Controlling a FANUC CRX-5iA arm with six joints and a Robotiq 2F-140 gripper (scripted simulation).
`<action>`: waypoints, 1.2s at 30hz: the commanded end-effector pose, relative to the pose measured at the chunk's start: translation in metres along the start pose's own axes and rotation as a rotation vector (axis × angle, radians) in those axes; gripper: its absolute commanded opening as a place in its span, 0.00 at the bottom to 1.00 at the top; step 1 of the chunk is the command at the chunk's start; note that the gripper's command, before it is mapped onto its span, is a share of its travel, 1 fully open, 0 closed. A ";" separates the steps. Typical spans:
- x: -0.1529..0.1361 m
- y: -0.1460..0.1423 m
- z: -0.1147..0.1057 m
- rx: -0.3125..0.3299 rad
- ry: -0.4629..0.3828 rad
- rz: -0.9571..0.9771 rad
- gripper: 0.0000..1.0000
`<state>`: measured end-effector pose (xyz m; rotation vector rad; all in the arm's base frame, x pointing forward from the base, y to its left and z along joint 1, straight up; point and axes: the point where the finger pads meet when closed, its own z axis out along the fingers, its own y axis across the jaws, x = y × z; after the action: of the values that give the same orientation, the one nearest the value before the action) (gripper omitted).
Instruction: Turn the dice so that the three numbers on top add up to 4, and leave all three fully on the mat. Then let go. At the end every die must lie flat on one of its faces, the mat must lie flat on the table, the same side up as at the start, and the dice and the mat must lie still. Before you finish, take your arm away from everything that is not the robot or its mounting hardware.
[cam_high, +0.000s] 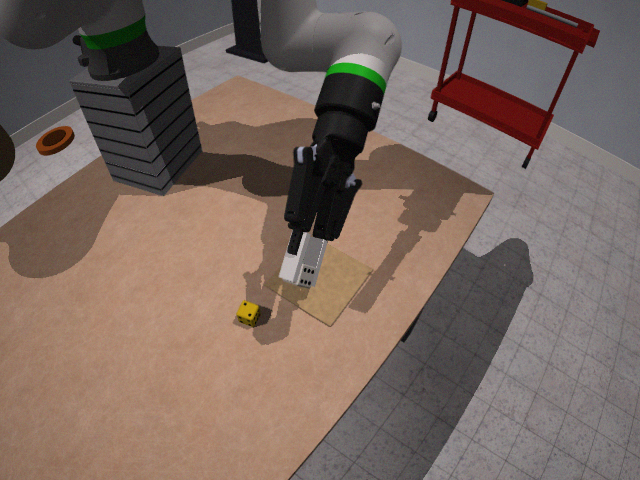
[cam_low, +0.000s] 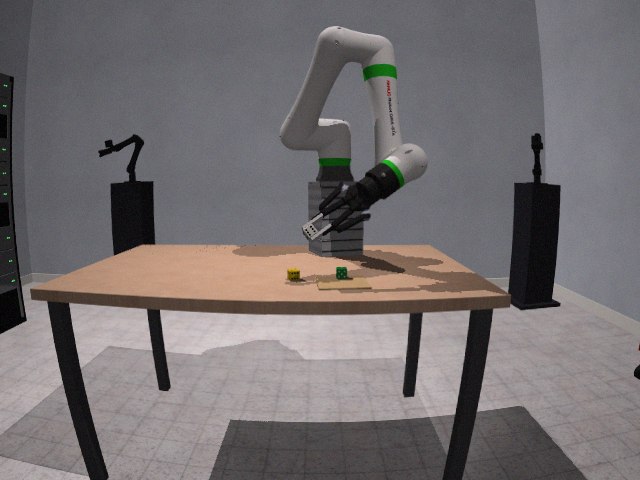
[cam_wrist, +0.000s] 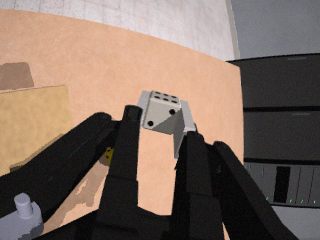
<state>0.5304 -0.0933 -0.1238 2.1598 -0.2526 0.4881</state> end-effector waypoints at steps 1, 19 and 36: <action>0.004 -0.002 -0.001 -0.003 0.039 -0.133 0.16; 0.019 -0.024 -0.019 -0.066 0.235 -0.762 0.16; 0.017 -0.061 -0.051 -0.177 0.432 -1.356 0.16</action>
<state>0.5541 -0.0273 -0.1310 1.6235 1.1449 0.1287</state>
